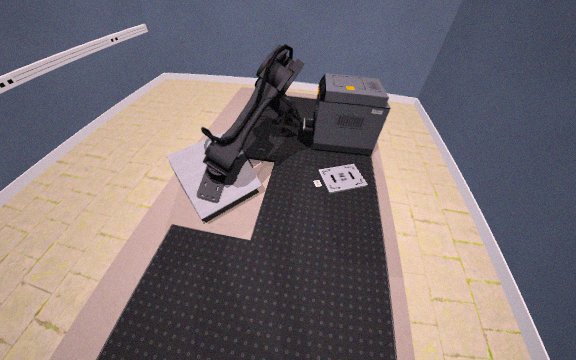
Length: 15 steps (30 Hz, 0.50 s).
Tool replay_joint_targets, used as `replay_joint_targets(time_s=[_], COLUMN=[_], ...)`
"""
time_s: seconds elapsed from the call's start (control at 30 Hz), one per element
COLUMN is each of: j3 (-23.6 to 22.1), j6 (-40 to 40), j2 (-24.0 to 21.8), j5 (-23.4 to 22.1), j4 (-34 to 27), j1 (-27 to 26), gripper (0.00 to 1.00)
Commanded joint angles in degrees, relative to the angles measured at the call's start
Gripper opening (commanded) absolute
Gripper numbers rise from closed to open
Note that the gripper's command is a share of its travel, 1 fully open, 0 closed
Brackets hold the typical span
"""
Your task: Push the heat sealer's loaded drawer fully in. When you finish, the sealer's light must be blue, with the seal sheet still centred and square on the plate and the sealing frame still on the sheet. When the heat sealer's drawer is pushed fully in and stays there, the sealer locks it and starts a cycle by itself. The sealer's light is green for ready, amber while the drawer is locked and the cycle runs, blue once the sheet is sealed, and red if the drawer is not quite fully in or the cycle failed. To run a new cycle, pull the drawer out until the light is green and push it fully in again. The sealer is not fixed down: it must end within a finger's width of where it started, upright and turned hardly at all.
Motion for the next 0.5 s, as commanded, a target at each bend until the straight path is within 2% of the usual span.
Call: replay_joint_targets(time_s=[0.0, 0.23, 0.3, 0.47], j3=[3.24, 4.42, 4.42, 5.72], j6=[3.07, 7.98, 7.98, 12.42], j2=[-2.18, -1.02, -1.02, -0.13], j5=[1.02, 1.38, 1.38, 1.53], j4=[-3.21, -9.22, -9.22, -14.77], j1=[1.58, 3.12, 3.12, 4.26], gripper=[0.3, 0.3, 0.3, 0.3])
